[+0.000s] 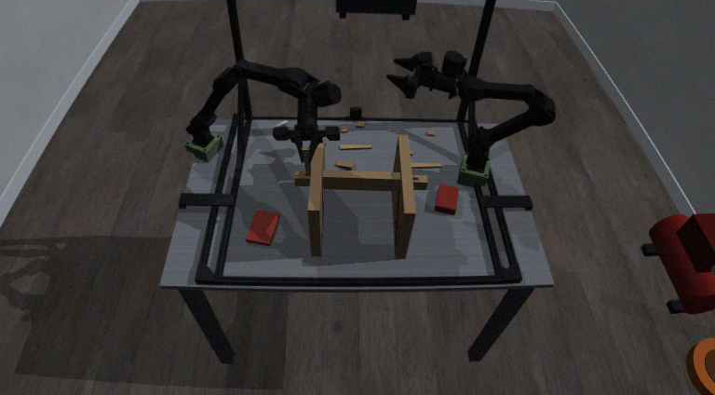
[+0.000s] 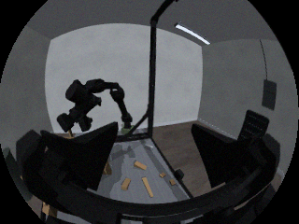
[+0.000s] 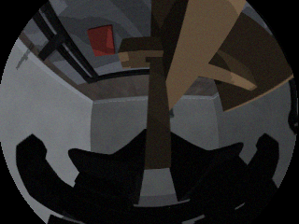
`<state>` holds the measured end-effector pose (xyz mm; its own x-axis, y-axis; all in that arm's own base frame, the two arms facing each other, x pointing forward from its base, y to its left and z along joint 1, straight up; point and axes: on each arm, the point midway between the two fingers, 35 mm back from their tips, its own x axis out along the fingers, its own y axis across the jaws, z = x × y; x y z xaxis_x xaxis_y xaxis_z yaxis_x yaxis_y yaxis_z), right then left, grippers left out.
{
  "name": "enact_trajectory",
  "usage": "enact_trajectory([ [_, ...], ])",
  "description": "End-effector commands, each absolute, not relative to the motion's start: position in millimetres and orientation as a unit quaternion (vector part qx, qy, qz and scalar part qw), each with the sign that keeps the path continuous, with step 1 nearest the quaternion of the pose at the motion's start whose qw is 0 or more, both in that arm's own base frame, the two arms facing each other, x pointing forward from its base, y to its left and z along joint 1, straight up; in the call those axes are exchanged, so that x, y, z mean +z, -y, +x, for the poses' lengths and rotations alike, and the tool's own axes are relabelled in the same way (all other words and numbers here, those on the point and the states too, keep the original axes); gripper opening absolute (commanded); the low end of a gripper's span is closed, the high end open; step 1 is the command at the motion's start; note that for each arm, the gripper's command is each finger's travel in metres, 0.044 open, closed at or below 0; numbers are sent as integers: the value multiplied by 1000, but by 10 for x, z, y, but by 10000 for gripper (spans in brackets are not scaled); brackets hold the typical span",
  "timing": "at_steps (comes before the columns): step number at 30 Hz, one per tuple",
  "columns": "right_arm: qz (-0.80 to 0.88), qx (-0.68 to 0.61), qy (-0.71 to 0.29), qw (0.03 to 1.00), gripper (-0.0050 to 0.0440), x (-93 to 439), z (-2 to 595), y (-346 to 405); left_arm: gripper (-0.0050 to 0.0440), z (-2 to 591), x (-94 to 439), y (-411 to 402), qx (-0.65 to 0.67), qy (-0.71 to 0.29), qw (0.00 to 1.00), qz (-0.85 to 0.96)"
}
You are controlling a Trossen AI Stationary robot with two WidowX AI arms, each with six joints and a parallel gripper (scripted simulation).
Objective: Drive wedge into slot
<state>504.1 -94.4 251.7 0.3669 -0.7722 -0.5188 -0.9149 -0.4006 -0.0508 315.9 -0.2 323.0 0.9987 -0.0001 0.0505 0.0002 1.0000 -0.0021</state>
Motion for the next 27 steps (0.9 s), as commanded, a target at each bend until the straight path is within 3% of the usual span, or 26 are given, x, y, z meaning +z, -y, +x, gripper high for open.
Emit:
enact_trajectory([
  [1,-810,212,-521,168,0,2509,5042,942,440,3157,3232,0,0,26,1000,-1],
  [27,-810,212,-521,168,0,2259,5041,944,440,3157,3232,0,0,26,1000,-1],
])
